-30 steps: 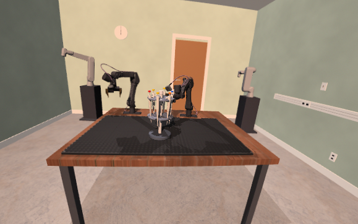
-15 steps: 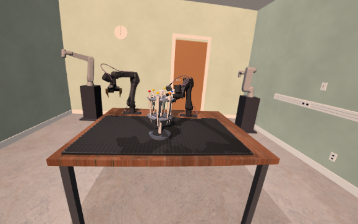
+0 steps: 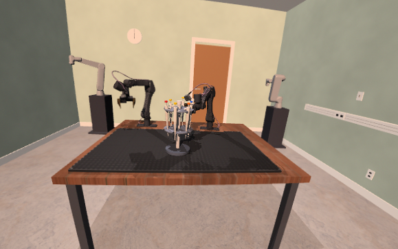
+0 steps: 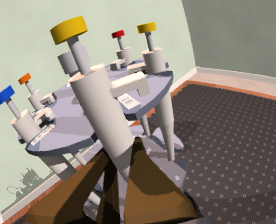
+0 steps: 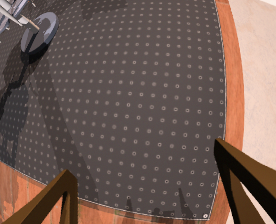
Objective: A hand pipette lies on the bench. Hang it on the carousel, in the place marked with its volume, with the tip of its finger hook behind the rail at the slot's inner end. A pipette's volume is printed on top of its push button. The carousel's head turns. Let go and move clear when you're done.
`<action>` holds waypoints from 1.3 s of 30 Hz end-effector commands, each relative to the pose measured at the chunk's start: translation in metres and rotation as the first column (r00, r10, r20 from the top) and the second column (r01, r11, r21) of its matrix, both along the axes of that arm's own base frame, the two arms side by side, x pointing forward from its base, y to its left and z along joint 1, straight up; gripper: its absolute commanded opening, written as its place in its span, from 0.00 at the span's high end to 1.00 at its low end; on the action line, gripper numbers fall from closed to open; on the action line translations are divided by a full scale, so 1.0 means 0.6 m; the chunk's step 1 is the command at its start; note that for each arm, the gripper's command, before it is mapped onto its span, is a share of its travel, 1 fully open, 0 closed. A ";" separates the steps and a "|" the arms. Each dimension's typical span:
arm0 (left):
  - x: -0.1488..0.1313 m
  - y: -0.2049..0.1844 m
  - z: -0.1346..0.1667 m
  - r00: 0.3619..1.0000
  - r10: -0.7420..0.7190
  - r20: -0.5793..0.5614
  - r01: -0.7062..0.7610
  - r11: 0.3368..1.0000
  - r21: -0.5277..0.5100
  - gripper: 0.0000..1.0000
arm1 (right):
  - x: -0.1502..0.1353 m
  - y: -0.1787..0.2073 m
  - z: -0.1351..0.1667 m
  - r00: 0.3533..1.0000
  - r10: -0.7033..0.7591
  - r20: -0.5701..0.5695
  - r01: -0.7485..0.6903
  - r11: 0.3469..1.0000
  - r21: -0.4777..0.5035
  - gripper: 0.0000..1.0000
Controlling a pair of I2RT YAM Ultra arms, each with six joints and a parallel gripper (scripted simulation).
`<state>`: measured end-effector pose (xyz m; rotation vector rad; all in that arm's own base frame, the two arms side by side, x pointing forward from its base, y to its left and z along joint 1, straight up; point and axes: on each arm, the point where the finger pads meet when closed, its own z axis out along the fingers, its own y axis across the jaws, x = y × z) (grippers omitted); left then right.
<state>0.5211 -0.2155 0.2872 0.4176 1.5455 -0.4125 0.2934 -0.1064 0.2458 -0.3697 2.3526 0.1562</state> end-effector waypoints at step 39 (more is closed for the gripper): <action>0.004 -0.004 0.036 0.999 -0.001 0.051 0.002 1.000 -0.026 0.88 | 0.007 -0.005 0.012 1.000 0.006 0.029 -0.006 1.000 -0.005 0.00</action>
